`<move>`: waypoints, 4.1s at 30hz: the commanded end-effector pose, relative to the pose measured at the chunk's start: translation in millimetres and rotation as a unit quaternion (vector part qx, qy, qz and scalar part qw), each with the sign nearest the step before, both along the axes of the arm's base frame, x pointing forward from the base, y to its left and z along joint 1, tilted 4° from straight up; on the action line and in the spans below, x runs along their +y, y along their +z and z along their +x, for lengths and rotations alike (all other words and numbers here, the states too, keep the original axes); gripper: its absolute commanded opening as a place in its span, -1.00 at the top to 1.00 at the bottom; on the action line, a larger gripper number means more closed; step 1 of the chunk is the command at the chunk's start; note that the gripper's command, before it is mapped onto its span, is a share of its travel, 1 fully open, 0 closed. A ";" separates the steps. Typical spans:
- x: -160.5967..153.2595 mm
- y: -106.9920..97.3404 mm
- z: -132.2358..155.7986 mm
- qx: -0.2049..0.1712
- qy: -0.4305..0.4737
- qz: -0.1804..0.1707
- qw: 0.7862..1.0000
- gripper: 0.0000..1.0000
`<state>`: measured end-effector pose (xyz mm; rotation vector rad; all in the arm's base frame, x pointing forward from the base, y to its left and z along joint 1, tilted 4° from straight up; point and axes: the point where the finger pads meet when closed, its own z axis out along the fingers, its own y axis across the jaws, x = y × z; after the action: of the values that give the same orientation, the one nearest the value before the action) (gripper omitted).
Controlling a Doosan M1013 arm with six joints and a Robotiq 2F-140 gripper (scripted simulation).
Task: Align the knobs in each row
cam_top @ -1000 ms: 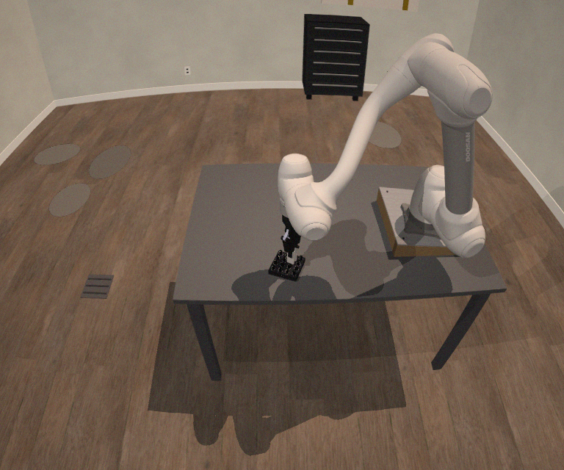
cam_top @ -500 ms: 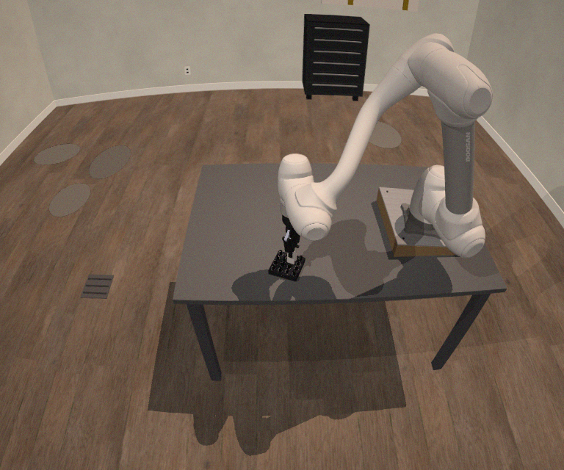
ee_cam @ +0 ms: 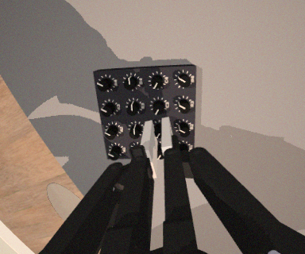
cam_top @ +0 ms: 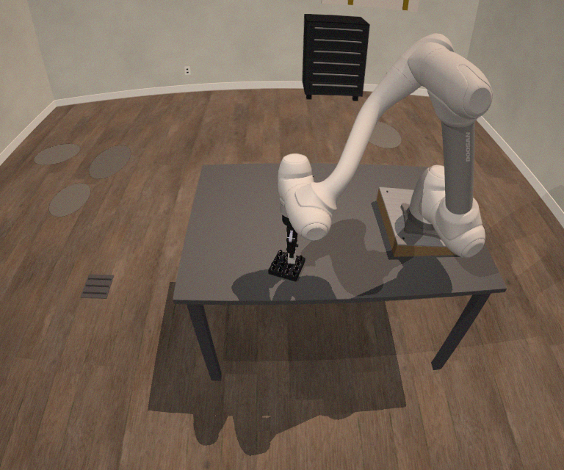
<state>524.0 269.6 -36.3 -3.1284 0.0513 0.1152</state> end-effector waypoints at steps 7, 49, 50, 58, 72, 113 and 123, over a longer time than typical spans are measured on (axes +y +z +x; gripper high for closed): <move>0.0 0.1 0.0 0.000 0.003 0.001 1.000 0.90; -0.3 27.2 2.0 0.000 0.003 0.001 1.000 0.77; -0.4 29.8 2.2 0.000 0.003 0.001 1.000 0.77; -0.5 38.0 2.8 0.000 0.003 0.001 1.000 0.77; -0.5 38.7 2.8 0.000 0.003 0.001 1.000 -1.00; -1.7 136.9 10.1 0.000 0.003 0.001 1.000 -1.00; -1.7 136.9 10.1 0.000 0.003 0.001 1.000 -1.00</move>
<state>534.1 267.9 100.6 -3.1279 0.0424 0.1154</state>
